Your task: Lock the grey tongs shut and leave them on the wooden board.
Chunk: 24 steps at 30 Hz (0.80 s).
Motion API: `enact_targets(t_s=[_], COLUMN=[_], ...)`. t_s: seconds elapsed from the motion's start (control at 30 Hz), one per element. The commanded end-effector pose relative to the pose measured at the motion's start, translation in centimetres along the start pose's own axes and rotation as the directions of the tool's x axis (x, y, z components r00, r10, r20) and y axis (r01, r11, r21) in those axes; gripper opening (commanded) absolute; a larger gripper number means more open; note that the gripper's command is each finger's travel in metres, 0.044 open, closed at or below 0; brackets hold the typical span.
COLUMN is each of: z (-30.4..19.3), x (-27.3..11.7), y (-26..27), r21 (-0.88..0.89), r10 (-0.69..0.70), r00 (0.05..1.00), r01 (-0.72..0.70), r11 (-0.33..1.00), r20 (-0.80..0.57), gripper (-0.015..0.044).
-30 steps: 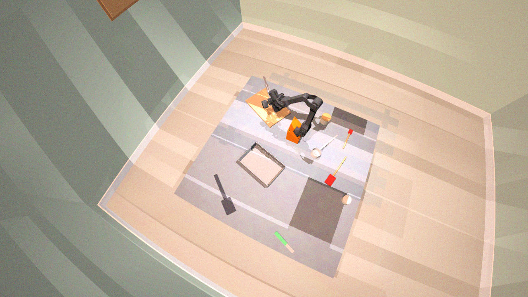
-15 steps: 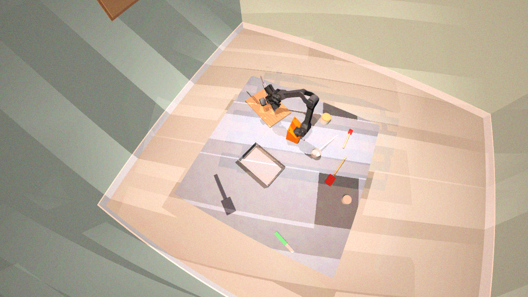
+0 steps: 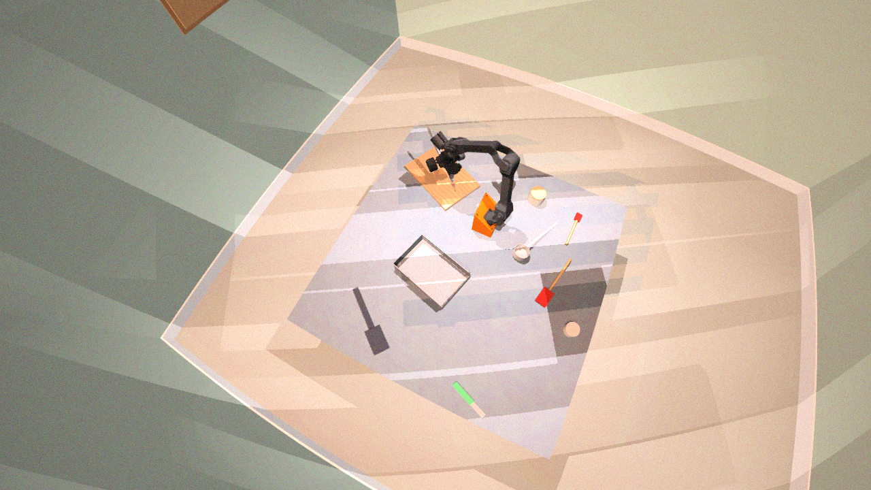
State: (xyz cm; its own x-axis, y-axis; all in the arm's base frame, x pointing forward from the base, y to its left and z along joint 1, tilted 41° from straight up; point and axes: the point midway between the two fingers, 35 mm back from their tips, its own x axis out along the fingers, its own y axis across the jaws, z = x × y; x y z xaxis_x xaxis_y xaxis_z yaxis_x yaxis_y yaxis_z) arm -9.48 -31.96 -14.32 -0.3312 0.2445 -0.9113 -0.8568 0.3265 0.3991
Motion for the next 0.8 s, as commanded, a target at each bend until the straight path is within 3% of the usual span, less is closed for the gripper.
enact_targets(t_s=[0.0,0.77], z=[-0.5,-0.5], x=[-0.3,-1.8], y=[0.0,1.1], r21=[0.010,0.024], r10=[-0.006,-0.006], r00=[0.998,0.931], r01=[0.005,-0.002], r11=[1.000,1.000], r20=[0.056,0.365], gripper=[-0.0150,-0.0150])
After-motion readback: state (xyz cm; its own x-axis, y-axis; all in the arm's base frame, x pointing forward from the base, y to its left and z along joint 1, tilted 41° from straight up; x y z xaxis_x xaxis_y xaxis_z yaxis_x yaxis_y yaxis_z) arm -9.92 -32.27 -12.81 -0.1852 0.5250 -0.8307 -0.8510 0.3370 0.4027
